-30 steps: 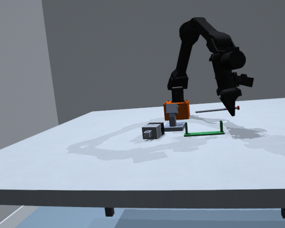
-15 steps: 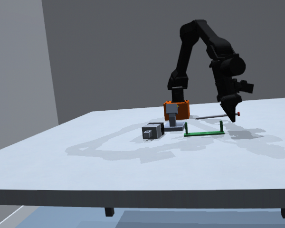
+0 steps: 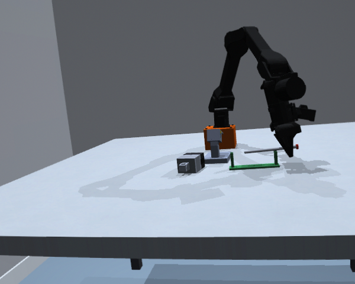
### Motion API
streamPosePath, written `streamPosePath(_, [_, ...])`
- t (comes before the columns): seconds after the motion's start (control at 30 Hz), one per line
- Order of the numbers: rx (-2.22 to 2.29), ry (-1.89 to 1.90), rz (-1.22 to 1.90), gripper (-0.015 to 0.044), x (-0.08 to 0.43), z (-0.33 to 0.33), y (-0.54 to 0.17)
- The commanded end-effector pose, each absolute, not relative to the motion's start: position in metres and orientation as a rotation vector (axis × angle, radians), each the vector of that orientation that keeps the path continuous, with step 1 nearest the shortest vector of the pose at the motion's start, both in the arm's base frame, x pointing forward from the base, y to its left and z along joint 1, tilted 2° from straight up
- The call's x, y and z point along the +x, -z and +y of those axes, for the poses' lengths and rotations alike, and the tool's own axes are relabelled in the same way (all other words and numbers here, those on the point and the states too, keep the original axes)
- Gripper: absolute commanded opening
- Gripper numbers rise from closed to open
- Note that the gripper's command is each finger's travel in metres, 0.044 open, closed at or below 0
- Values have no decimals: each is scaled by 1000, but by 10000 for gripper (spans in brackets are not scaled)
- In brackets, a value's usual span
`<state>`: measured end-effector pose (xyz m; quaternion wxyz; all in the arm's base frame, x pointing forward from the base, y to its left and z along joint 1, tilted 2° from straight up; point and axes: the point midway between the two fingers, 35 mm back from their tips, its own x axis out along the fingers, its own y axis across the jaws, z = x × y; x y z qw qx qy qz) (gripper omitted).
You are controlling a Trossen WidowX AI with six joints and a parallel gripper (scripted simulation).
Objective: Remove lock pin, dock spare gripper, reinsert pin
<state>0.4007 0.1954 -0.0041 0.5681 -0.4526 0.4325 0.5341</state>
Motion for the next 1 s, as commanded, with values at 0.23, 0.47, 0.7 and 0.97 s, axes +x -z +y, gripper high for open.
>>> streamPosePath(0.23, [-1063, -1254, 1016, 0, 401, 196, 5])
streamPosePath(0.47, [-1063, -1254, 1016, 0, 401, 196, 5])
streamPosePath(0.7, [-1063, -1255, 1016, 184, 401, 195, 4])
streamPosePath(0.97, [-1063, -1255, 1016, 200, 400, 195, -6])
